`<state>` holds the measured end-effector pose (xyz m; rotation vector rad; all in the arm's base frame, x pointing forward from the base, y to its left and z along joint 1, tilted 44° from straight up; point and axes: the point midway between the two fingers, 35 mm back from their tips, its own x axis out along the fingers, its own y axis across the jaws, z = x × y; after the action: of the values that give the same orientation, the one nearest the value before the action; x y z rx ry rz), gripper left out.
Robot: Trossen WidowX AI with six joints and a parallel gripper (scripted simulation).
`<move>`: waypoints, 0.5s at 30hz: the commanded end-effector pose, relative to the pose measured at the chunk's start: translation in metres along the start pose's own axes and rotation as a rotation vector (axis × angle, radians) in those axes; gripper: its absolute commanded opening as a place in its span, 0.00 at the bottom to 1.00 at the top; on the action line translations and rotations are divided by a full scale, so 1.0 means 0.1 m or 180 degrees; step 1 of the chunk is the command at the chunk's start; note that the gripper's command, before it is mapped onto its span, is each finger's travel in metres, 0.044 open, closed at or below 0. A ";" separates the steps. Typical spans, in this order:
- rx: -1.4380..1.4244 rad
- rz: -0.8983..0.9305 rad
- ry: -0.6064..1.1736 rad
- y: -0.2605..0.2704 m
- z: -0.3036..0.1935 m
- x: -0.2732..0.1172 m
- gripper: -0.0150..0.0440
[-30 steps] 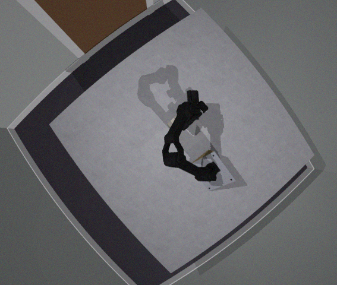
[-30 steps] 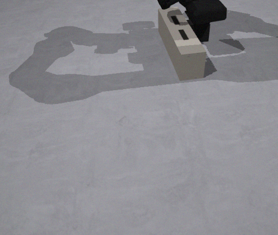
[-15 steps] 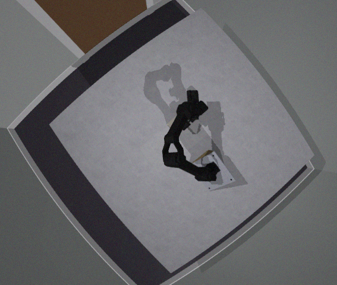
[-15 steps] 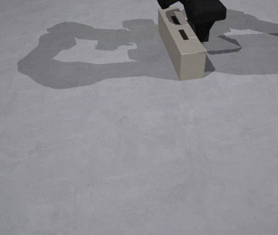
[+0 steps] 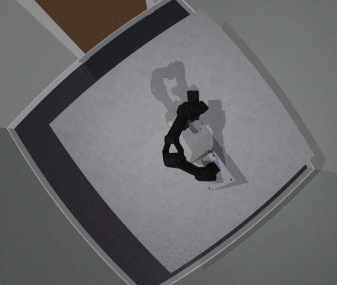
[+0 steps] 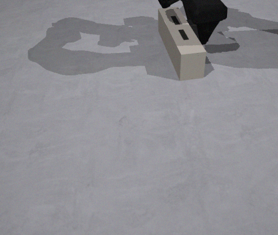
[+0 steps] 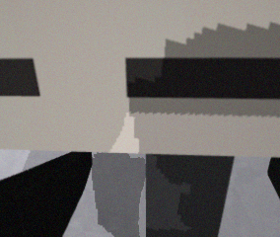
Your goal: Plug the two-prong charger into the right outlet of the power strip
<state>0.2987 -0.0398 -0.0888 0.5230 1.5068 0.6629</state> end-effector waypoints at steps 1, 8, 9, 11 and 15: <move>-0.0012 0.0007 0.0002 0.00 -0.03 0.01 1.00; -0.0024 0.0005 -0.0010 0.00 -0.05 0.01 1.00; -0.0025 0.0005 -0.0012 0.00 -0.05 0.01 1.00; -0.0029 0.0004 -0.0015 0.00 -0.06 0.01 1.00; -0.0035 0.0003 -0.0022 0.00 -0.07 0.01 1.00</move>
<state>0.2939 -0.0401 -0.0893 0.5174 1.4965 0.6646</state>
